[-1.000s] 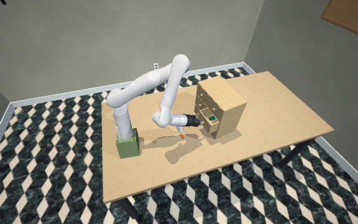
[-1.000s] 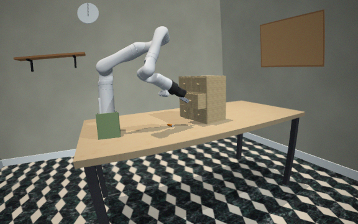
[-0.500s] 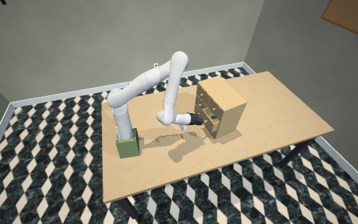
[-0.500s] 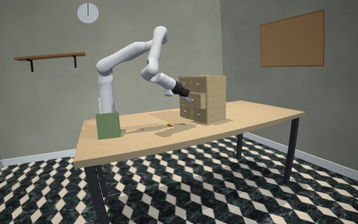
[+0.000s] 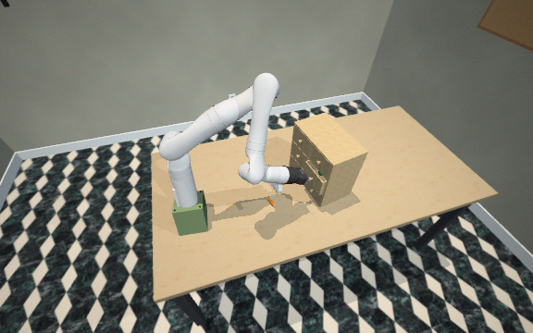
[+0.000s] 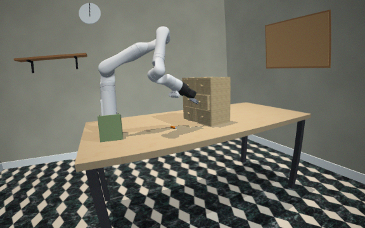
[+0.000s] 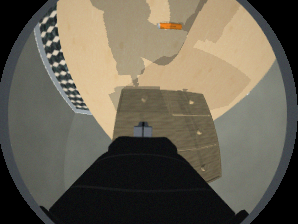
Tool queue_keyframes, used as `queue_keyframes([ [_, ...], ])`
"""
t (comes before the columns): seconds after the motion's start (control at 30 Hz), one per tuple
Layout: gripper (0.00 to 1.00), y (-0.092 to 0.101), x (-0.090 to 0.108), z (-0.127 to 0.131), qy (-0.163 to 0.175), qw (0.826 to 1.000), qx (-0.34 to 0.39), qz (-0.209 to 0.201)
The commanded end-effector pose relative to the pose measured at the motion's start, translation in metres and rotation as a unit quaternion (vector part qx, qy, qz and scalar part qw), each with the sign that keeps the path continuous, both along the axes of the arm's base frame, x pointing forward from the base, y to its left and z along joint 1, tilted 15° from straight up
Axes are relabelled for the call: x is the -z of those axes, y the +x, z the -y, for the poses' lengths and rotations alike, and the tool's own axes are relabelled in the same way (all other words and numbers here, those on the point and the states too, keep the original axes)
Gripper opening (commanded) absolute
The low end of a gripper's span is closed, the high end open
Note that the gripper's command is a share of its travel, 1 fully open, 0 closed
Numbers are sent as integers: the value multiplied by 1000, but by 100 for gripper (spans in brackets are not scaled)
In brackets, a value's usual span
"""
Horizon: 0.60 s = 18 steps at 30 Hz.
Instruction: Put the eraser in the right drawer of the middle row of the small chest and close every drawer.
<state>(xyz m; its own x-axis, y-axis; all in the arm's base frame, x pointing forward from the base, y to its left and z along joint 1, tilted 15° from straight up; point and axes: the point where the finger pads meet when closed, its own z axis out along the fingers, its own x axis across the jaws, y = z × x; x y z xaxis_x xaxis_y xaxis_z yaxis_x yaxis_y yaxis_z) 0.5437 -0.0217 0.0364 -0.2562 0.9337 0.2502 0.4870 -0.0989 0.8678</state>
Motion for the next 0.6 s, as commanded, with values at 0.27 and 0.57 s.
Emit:
queue_keyframes([
  [0.27,0,12,-4,-5,-1,1000,-3,4],
  [0.57,0,17,-4,-6,-1,1000,-3,4],
])
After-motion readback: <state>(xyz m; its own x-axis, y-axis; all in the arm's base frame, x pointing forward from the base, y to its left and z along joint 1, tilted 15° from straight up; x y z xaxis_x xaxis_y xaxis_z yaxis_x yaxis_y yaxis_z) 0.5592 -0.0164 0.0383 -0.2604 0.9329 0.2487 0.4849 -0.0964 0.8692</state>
